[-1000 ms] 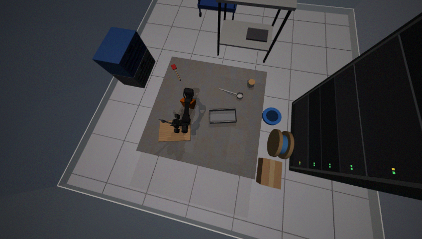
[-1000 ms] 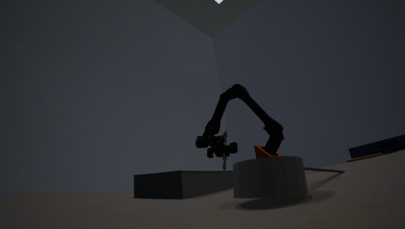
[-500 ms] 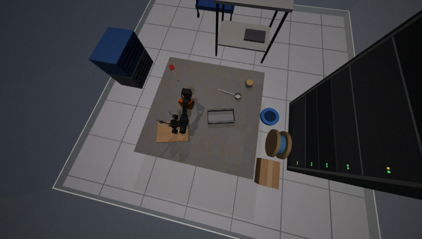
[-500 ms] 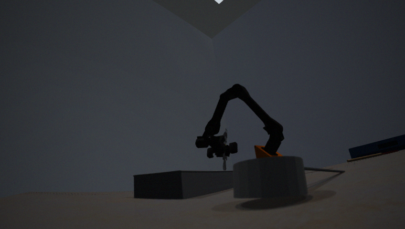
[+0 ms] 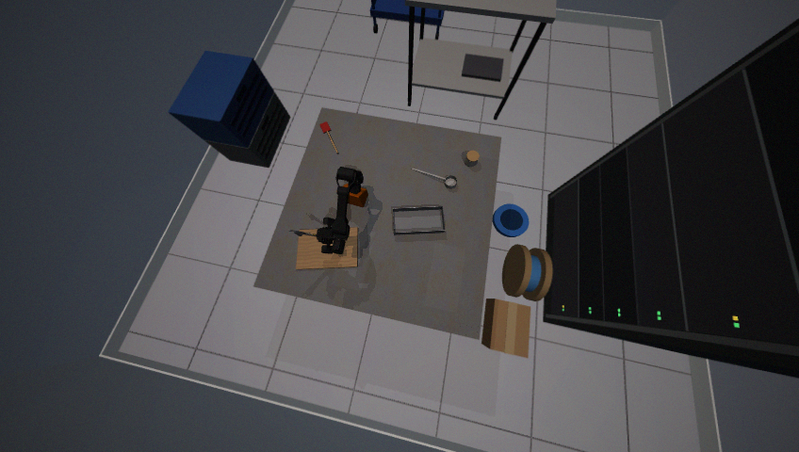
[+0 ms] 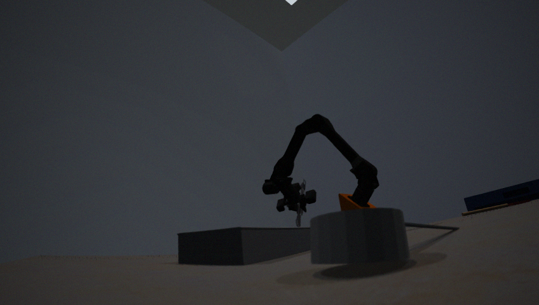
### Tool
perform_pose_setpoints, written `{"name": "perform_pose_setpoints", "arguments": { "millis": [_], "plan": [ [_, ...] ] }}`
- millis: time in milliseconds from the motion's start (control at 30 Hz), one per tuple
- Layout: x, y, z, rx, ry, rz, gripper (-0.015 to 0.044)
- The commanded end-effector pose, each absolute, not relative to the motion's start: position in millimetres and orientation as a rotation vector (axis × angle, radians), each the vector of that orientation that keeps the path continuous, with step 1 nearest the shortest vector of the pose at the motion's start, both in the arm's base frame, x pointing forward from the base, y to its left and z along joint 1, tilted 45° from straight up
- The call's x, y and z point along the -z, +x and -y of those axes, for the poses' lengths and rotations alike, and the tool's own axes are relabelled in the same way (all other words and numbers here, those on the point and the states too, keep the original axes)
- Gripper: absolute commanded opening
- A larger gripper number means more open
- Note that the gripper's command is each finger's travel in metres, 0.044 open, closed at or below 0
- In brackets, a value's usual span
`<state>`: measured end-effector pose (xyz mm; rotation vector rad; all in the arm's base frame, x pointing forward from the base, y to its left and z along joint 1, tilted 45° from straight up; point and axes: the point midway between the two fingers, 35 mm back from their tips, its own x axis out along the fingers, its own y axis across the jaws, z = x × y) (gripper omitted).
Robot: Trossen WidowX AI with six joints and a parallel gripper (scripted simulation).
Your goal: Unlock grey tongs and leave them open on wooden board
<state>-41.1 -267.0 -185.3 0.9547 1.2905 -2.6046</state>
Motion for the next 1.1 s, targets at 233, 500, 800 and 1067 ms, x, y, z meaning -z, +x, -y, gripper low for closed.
{"name": "perform_pose_setpoints", "arguments": {
  "millis": [233, 500, 800, 1067],
  "plan": [
    [189.6, -51.7, 275.1, 2.494, 1.502, -1.392, -0.0150],
    [184.4, -57.9, 279.8, 2.337, 1.923, -1.388, -0.0150],
    [170.7, -64.8, 288.3, 2.112, 2.346, -1.295, -0.0150],
    [170.3, -64.9, 288.5, 2.106, 2.354, -1.292, -0.0150]
  ]
}}
